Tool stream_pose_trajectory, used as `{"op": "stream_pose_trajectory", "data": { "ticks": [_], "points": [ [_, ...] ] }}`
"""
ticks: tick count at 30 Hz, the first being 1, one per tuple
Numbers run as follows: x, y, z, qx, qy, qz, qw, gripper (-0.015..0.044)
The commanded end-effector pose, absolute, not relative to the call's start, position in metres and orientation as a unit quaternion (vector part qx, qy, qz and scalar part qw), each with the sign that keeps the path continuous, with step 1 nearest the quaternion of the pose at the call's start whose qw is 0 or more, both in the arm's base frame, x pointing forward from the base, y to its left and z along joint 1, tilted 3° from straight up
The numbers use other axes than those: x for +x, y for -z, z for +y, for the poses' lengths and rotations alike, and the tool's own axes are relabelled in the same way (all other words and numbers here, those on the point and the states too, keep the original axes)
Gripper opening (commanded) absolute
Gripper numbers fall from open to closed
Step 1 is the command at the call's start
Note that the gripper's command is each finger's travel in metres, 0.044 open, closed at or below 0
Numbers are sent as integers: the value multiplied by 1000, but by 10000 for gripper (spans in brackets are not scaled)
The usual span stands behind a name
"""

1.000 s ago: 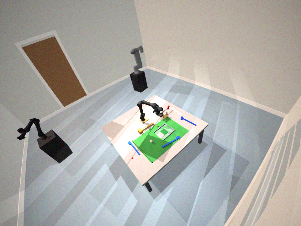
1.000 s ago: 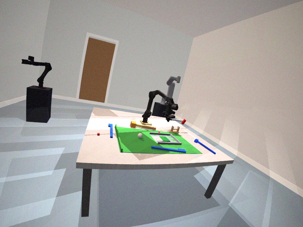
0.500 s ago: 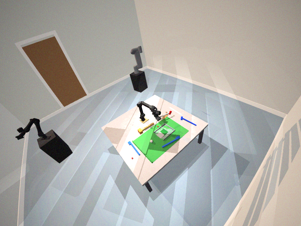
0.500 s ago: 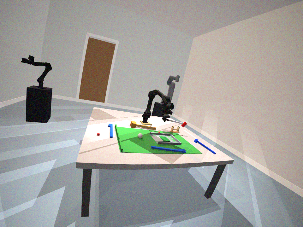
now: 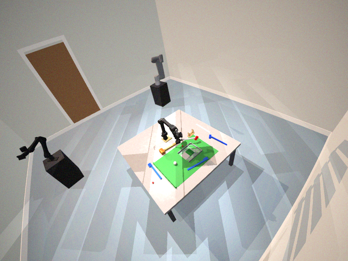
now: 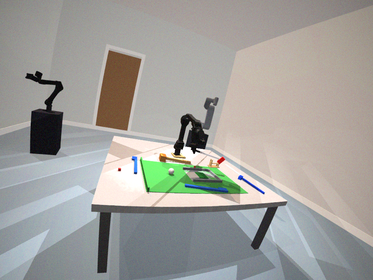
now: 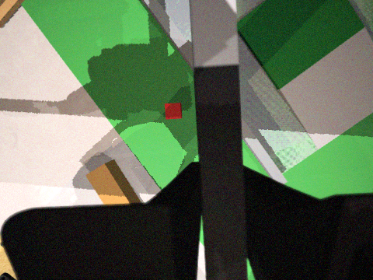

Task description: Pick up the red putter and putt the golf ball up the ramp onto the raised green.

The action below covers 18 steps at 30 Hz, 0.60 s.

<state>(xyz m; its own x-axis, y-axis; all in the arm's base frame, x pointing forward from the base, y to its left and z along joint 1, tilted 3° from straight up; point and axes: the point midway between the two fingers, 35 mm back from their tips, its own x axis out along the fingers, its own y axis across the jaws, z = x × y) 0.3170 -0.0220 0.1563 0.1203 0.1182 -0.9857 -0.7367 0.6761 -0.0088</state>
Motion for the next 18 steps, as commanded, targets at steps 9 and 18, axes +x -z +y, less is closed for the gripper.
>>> {"op": "stream_pose_trajectory", "data": {
  "ticks": [9,18],
  "points": [
    [313,-163,-95,-195,-205,631,722,0],
    [296,-168,-150,-139,-129,658,728,0]
  ]
}}
